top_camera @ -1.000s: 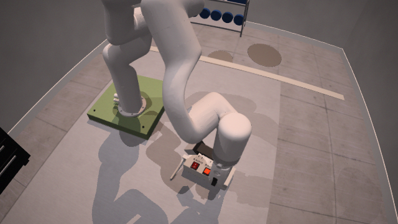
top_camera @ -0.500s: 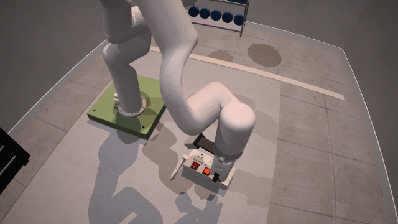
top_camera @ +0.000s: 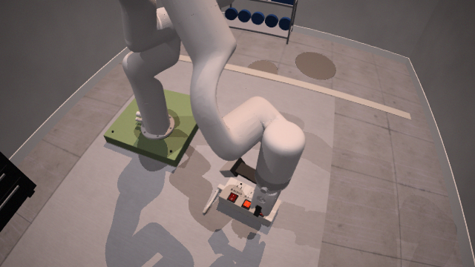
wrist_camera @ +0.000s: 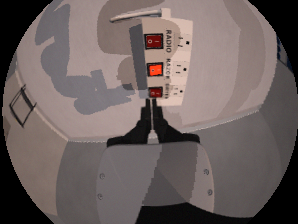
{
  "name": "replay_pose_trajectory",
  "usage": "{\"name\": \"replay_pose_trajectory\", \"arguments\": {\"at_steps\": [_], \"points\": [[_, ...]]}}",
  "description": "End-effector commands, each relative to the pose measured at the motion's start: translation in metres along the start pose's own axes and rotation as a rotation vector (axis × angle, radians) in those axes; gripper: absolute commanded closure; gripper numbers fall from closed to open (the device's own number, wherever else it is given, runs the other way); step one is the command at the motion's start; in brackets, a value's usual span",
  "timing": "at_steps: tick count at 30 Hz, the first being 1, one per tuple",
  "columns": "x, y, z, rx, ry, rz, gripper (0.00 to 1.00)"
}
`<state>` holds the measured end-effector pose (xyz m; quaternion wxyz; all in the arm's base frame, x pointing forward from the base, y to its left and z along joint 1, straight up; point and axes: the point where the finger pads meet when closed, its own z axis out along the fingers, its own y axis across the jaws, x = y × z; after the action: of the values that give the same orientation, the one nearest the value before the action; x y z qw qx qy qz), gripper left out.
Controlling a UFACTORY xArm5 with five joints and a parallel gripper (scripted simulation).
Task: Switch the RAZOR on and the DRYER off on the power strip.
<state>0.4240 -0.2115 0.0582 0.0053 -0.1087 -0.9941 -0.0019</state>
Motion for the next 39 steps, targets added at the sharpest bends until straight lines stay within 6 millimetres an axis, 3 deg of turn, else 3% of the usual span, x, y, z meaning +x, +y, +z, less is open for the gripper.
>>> {"name": "replay_pose_trajectory", "arguments": {"at_steps": [1, 6, 7, 12, 18, 20, 31, 39], "points": [[-0.001, 0.0, -0.002, 0.001, -0.004, 0.0, 1.0], [-0.001, 0.0, -0.002, 0.001, -0.004, 0.0, 1.0], [-0.001, 0.0, -0.002, 0.001, -0.004, 0.0, 0.0], [-0.001, 0.0, -0.007, 0.001, -0.004, 0.0, 0.0], [-0.001, 0.0, -0.033, 0.001, -0.004, 0.0, 0.0], [-0.001, 0.0, -0.033, 0.001, -0.004, 0.0, 0.0], [-0.001, 0.0, -0.091, 0.001, -0.004, 0.0, 0.0], [-0.001, 0.0, -0.099, 0.001, -0.004, 0.0, 0.0]]}}
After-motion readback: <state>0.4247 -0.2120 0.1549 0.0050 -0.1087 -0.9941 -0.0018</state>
